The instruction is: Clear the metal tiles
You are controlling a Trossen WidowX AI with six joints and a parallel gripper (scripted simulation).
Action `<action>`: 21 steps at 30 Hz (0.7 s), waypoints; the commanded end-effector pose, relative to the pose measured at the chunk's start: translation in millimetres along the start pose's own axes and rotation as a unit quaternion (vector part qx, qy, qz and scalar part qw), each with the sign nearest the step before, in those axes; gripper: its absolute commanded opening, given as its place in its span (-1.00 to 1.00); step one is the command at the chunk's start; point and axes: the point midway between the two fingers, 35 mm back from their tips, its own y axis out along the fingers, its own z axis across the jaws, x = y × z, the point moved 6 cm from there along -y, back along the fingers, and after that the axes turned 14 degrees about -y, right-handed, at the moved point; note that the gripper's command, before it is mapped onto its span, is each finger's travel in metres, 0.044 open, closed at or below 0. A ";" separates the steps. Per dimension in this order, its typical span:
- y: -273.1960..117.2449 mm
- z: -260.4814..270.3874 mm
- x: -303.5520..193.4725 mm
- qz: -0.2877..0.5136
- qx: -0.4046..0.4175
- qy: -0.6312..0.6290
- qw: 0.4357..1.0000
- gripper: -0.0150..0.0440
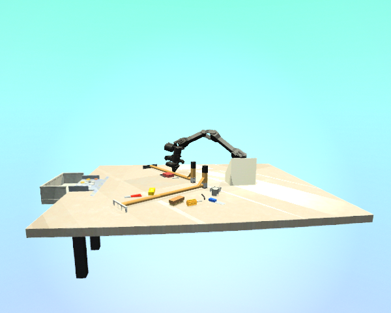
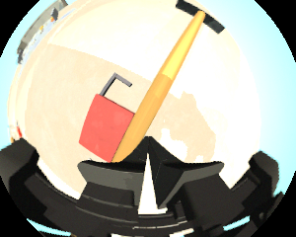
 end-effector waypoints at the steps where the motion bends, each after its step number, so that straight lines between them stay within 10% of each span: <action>1: 3.3 5.7 2.9 0.002 0.001 0.001 1.000 -0.49; 21: 4.9 21.6 14.1 0.001 0.001 0.001 1.000 -0.49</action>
